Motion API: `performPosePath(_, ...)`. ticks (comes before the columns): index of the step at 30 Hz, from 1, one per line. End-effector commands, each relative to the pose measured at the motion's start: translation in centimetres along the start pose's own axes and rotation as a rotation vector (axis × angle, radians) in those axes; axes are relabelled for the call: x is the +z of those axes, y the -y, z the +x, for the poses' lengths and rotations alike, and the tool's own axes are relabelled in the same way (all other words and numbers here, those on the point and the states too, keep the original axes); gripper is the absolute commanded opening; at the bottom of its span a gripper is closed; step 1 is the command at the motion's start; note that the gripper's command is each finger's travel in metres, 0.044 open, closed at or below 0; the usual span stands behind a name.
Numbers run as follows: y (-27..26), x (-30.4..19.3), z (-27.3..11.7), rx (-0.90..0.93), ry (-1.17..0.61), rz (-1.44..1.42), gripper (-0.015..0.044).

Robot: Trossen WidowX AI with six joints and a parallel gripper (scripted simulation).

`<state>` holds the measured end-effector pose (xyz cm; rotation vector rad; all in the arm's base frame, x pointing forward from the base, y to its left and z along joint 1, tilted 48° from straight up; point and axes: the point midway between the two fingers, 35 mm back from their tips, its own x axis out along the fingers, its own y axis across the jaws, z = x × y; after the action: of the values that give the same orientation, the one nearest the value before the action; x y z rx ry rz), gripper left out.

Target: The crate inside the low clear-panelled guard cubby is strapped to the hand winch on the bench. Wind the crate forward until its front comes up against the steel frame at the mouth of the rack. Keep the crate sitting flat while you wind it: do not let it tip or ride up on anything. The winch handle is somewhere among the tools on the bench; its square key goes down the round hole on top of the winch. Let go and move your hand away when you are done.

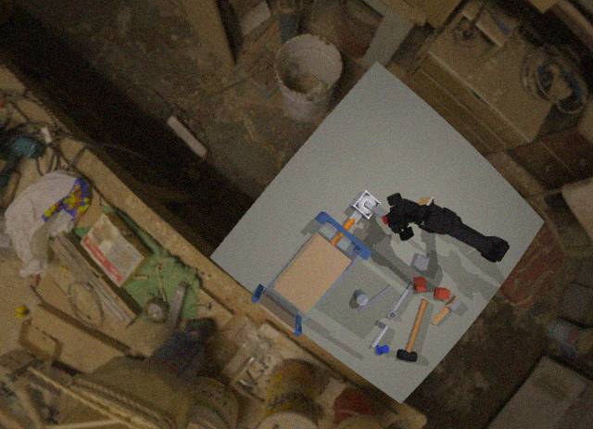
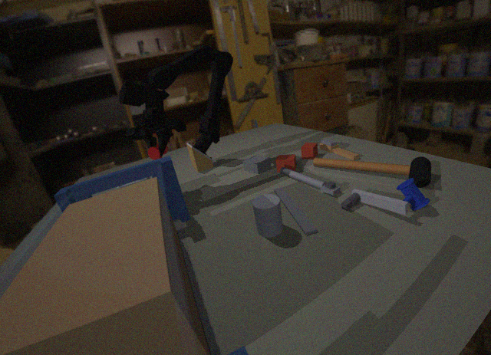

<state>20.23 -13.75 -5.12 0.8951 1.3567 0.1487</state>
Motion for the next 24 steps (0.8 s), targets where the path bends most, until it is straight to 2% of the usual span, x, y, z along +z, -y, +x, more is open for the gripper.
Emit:
performPosePath(1, 1.2, -1.3, -0.2, -0.026, -0.021, 0.021, 0.0)
performPosePath(24, 4.1, -3.0, -1.1, -0.029, -0.021, 0.022, 0.0)
